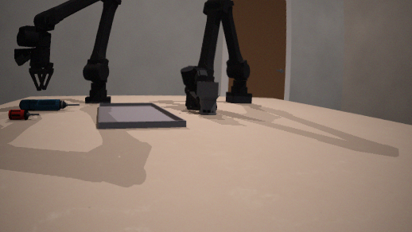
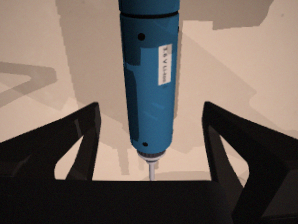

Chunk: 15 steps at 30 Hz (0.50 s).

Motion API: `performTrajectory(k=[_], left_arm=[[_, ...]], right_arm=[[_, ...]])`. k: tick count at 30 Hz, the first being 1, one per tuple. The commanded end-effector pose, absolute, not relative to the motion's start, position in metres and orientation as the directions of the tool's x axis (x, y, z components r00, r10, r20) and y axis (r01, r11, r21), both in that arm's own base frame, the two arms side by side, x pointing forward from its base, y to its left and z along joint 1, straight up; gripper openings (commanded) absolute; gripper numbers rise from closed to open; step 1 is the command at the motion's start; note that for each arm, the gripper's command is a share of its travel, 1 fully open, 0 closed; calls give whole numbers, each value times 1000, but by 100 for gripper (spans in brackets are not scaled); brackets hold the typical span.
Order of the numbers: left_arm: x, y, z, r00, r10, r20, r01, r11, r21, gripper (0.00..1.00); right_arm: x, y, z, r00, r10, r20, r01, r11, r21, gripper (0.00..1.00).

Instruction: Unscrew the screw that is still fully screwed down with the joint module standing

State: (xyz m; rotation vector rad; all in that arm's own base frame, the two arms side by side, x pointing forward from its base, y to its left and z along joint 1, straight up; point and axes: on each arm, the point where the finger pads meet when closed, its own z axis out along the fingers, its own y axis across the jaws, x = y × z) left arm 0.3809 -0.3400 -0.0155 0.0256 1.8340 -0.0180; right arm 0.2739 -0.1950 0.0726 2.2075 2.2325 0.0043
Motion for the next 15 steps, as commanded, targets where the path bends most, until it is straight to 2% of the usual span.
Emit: performTrajectory(k=[1, 15], left_arm=[[374, -342, -25, -261, 19, -965, 40, 999, 9, 60], [374, -342, -25, -261, 20, -965, 40, 999, 10, 59]], right_arm=[[286, -203, 83, -11, 1000, -22, 999, 12, 33, 65], [286, -203, 83, -11, 1000, -22, 999, 12, 33, 65]])
